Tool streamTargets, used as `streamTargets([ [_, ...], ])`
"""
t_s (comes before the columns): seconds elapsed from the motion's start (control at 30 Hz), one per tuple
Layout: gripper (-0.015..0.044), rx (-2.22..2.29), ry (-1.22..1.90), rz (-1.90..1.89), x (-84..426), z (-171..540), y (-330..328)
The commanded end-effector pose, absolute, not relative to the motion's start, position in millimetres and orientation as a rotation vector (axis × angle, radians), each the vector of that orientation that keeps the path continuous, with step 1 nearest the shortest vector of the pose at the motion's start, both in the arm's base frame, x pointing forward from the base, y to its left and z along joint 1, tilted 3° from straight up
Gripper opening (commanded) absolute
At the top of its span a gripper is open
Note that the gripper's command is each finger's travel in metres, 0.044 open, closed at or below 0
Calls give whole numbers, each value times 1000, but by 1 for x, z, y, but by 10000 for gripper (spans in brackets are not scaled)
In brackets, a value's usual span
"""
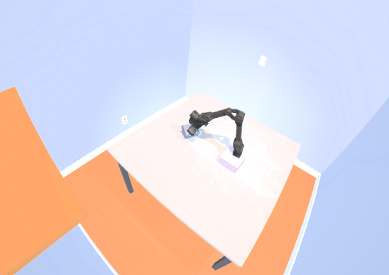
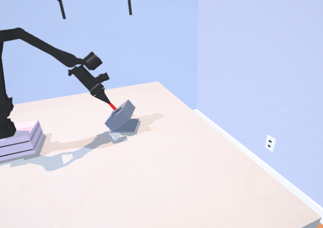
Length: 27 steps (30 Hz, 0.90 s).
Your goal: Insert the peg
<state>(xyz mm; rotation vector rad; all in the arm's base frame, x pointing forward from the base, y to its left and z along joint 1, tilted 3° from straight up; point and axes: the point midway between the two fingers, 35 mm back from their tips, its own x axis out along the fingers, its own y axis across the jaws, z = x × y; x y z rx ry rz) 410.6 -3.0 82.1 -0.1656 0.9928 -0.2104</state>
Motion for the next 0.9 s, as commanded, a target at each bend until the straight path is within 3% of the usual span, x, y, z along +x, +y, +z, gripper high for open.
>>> streamTargets([
  [0.0,0,-165,990,-210,410,84,-3],
  [0.87,0,-165,990,-210,413,77,-3],
])
